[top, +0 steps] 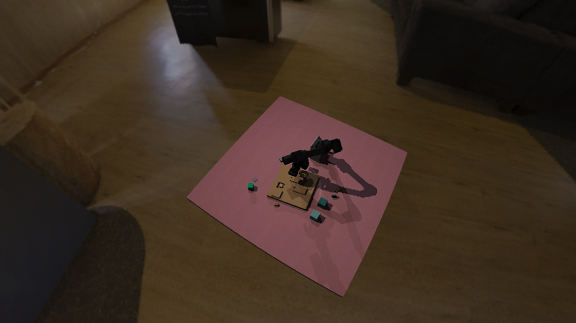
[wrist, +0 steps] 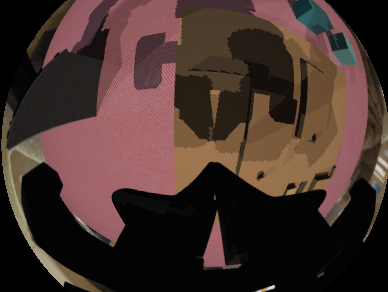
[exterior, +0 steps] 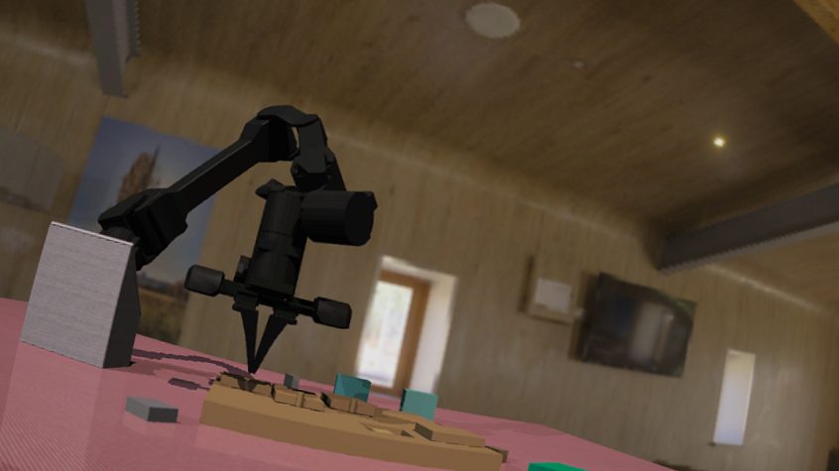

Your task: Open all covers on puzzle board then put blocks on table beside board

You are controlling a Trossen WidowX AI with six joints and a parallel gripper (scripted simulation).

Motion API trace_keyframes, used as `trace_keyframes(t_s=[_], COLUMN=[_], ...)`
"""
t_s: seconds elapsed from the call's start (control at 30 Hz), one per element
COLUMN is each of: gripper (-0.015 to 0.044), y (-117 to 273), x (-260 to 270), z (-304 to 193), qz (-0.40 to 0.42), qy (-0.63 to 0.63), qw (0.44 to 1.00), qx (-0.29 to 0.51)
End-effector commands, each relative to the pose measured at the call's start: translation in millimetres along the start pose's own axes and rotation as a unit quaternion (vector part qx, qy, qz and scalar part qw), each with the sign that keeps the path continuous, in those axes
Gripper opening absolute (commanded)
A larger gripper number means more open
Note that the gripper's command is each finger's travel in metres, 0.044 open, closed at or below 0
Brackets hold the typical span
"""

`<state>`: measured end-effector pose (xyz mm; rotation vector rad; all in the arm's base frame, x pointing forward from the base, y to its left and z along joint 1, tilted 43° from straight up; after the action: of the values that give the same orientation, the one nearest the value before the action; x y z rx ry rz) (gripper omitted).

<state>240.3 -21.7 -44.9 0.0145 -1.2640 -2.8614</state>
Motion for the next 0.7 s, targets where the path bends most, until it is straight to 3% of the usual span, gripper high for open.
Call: trace_keyframes(t_s=[0.0,0.67], gripper=[0.0,0.0], y=[-5.7,-22.1], x=[2.2,3.8], z=[1.1,3.1], qz=[0.003,0.004], qy=[-0.003,-0.003], qw=[1.0,1.0], qx=[-0.003,-0.004])
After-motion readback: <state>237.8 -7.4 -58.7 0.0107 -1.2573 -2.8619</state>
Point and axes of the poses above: the point midway between the two fingers, 35 mm back from their tips, its own y axis back along the fingers, its own x axis across the jaws, z = x × y, the point moved 2 cm from there along y, back along the fingers, and after that the axes turned 12 degrees about -y, right-handed, at the moved point
